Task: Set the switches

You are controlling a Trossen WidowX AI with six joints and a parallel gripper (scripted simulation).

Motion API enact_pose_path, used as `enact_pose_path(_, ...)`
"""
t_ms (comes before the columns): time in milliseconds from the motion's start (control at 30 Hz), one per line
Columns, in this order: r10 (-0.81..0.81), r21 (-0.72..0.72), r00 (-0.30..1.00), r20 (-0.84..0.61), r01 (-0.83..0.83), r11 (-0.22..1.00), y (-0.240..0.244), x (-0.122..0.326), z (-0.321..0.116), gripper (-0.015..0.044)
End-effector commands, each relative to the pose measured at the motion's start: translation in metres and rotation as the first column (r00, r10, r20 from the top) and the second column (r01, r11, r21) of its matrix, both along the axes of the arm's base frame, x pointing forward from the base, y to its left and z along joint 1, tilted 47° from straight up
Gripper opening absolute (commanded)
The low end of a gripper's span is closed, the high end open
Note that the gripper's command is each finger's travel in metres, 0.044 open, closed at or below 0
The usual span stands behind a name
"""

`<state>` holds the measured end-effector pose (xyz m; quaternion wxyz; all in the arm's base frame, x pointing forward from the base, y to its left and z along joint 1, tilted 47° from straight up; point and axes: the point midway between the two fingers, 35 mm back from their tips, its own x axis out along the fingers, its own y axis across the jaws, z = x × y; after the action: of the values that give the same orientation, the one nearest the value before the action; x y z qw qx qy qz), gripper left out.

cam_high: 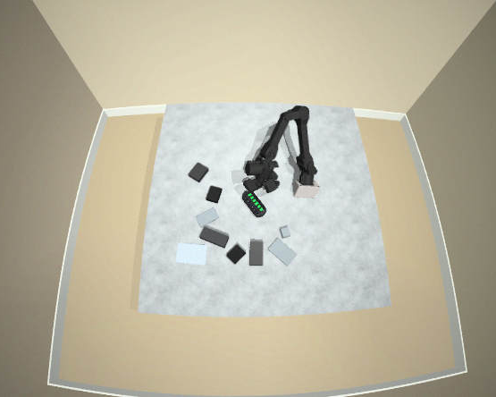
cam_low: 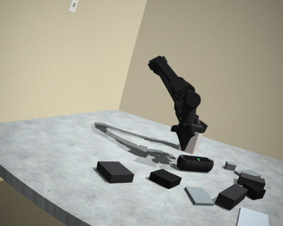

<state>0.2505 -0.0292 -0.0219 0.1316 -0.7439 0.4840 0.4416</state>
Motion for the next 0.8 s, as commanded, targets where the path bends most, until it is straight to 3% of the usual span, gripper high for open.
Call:
enact_pose_path(0, 0.0, 0.0, 1.0, 0.0, 0.0, 1.0, 0.0, 0.0, 0.0, 0.0)
enact_pose_path(567, -0.17, -0.156, 0.973, -0.156, 0.146, 0.977, 0.062, 0.039, -0.033, 0.0)
enact_pose_path(767, -0.178, -0.167, 0.971, -0.16, 0.151, 0.974, 0.064, 0.04, -0.035, 0.0)
